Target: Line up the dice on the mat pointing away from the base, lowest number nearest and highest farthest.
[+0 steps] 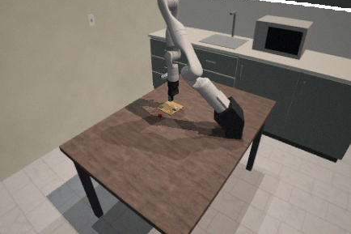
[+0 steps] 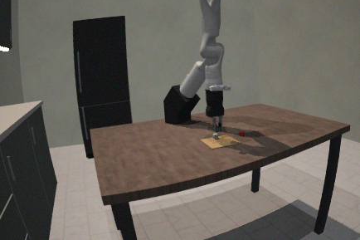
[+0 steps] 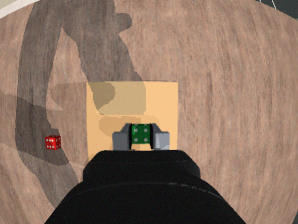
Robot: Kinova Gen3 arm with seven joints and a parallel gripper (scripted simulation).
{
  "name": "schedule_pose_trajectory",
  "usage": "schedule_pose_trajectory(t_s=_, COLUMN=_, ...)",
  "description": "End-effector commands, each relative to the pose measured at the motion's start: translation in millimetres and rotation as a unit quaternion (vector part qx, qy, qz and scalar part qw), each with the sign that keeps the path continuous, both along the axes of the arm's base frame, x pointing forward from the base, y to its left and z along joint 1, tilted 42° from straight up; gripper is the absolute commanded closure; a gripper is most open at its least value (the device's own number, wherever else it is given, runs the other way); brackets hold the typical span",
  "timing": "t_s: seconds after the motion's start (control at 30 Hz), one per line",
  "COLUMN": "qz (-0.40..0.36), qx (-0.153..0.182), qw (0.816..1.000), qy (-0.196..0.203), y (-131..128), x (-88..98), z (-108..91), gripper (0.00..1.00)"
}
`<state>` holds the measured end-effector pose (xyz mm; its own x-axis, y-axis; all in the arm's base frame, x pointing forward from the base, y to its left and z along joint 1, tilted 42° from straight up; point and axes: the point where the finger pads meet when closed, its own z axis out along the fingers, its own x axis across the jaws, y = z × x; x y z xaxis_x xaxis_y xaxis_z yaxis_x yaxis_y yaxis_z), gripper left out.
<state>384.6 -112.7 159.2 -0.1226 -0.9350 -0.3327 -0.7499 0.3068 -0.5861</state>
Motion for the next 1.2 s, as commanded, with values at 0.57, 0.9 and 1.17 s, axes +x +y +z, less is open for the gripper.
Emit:
schedule_pose_trajectory(t_s=0.57, qz=0.01, qx=0.005, qw=1.0, qy=-0.002, y=19, x=28.0, z=-24.7, gripper=0.6)
schedule_pose_trajectory(t_s=0.9, qz=0.011, qx=0.006, qw=1.0, qy=-0.001, y=20, x=29.8, z=-27.4, gripper=0.6)
schedule_pose_trajectory(t_s=1.17, qz=0.011, qx=0.006, qw=1.0, qy=-0.001, y=20, x=29.8, z=-27.4, gripper=0.6)
